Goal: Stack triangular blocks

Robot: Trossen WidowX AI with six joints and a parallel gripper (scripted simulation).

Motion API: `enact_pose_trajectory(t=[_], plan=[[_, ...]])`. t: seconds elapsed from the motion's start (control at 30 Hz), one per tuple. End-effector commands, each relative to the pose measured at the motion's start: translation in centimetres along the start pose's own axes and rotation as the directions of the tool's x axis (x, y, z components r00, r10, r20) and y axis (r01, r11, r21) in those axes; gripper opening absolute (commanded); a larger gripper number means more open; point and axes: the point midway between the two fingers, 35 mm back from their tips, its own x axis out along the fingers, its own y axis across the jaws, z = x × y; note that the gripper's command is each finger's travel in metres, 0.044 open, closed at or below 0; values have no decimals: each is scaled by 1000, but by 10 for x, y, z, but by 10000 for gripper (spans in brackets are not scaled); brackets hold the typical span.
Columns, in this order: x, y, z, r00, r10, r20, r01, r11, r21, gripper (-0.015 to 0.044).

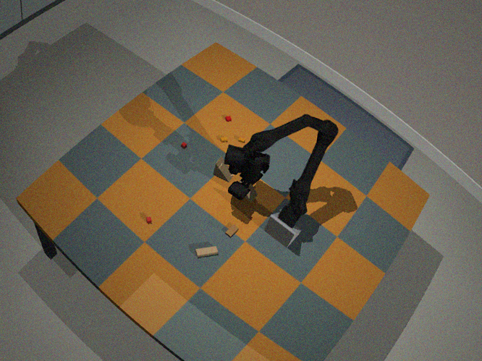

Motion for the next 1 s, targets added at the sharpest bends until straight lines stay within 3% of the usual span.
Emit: enact_pose_trajectory(t=[0.0, 0.47, 0.97], plan=[[0, 0, 0, 1000, -2, 0, 2, 995, 100, 0], [0, 0, 0, 1000, -3, -2, 3, 895, 445, 0], [0, 0, 0, 1000, -3, -3, 4, 654, 756, 0]])
